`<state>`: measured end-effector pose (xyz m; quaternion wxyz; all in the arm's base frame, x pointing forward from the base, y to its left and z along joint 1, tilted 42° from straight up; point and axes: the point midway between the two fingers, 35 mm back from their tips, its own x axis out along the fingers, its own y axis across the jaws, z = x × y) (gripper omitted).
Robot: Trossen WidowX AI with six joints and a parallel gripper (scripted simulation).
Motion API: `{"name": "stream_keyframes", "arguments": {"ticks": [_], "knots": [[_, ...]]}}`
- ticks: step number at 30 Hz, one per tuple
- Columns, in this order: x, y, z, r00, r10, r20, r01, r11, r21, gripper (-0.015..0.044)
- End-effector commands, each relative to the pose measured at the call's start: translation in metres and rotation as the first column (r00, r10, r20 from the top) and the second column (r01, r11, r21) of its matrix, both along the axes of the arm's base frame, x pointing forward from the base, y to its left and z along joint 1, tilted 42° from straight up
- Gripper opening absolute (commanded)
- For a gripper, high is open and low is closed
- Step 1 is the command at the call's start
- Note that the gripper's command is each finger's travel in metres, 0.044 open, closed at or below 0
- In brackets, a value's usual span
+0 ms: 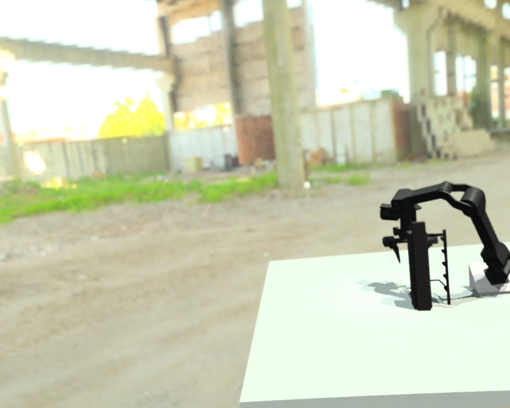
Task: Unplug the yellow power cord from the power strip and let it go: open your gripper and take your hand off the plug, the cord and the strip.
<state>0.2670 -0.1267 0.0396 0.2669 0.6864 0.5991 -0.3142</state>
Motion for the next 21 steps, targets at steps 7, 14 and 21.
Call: {"name": "stream_keyframes", "arguments": {"ticks": [7, 14, 21], "knots": [[-0.008, -0.043, -0.027, 1.0, 0.0, -0.007, 0.0, 1.0, -0.003, 0.044], [-0.008, -0.043, -0.027, 1.0, 0.0, -0.007, 0.0, 1.0, -0.003, 0.044], [-0.008, -0.043, -0.027, 1.0, 0.0, -0.007, 0.0, 1.0, -0.003, 0.044]]}}
